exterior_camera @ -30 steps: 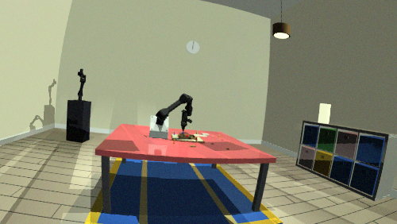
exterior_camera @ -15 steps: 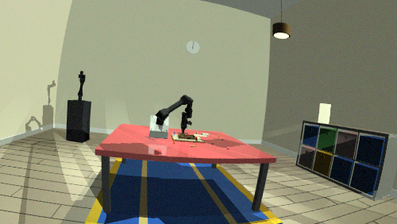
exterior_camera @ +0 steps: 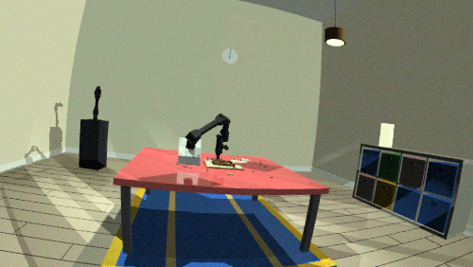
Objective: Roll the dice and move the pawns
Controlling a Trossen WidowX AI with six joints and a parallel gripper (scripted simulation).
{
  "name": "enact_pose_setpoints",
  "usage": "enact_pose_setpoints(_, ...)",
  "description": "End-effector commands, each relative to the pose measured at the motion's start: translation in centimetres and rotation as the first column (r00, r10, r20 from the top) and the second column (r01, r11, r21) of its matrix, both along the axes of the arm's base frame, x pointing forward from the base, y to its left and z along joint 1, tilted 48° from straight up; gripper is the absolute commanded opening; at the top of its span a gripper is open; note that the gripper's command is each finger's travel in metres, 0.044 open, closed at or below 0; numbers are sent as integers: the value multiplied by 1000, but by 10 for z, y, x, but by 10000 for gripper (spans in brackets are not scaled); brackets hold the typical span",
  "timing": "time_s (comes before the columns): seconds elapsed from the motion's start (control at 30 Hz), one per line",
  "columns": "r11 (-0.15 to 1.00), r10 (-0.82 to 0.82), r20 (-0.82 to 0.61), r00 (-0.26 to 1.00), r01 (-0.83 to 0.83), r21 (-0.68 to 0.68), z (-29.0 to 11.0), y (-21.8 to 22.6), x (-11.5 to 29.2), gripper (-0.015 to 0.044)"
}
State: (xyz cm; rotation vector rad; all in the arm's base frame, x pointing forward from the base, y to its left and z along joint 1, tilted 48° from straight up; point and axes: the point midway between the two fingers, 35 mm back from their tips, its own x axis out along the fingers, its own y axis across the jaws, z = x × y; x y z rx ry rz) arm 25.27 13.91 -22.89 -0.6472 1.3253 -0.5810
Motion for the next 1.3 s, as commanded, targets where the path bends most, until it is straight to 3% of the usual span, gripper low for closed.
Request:
enact_pose_setpoints(0.0,1000,5,1,1000,-5,-3,0,-1,1,78)
enact_pose_setpoints(0.1,1000,5,1,1000,-5,-3,3,4,1,0)
enact_pose_setpoints(0.57,1000,5,-2,1000,-5,2,86,87,-11,0)
enact_pose_setpoints(0.73,1000,18,-15,1000,-18,0,88,86,-11,0)
enact_pose_setpoints(1.27,942,311,-342,887,-334,-9,123,47,1,0)
